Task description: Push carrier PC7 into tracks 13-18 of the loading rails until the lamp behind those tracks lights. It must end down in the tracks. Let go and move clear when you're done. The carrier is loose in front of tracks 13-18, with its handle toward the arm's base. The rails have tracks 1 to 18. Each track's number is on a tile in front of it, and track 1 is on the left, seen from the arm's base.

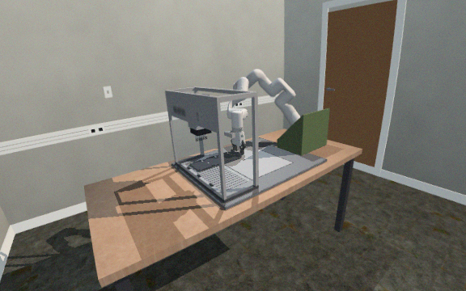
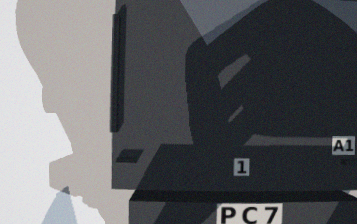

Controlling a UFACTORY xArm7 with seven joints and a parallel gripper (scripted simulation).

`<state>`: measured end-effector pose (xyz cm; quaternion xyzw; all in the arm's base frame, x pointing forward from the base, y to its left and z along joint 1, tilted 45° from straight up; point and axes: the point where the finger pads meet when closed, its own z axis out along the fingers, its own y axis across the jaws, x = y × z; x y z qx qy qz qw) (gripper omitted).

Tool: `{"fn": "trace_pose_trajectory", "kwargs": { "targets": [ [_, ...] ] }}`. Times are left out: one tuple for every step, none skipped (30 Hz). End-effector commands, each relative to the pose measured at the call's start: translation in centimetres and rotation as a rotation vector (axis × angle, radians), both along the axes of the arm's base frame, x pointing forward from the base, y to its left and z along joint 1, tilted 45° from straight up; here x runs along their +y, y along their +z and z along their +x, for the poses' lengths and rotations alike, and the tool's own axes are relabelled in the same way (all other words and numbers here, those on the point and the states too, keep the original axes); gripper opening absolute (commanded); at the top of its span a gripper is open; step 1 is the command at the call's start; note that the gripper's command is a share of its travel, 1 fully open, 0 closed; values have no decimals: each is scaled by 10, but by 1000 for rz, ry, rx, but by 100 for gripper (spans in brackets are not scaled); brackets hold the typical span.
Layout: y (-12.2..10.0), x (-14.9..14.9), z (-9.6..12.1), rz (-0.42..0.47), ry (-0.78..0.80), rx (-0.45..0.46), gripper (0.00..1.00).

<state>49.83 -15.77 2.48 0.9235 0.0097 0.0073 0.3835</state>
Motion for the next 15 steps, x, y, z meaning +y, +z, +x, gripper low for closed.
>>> {"fn": "trace_pose_trajectory", "kwargs": {
  "targets": [
    [1,2,4,2,4,-3,82],
    [1,2,5,2,4,-3,82],
    [1,2,6,2,4,-3,82],
    [1,2,7,2,4,-3,82],
    [1,2,8,2,4,-3,82],
    [1,2,9,2,4,-3,82],
    [1,2,10,2,4,-3,82],
    [1,2,11,2,4,-3,82],
    [1,2,12,2,4,-3,82],
    [1,2,13,2,4,-3,82],
    [1,2,14,2,4,-3,82],
    [1,2,15,2,4,-3,82],
    [1,2,16,2,4,-3,82],
    [1,2,17,2,4,-3,82],
    [1,3,18,2,4,-3,82]
  ]
}}
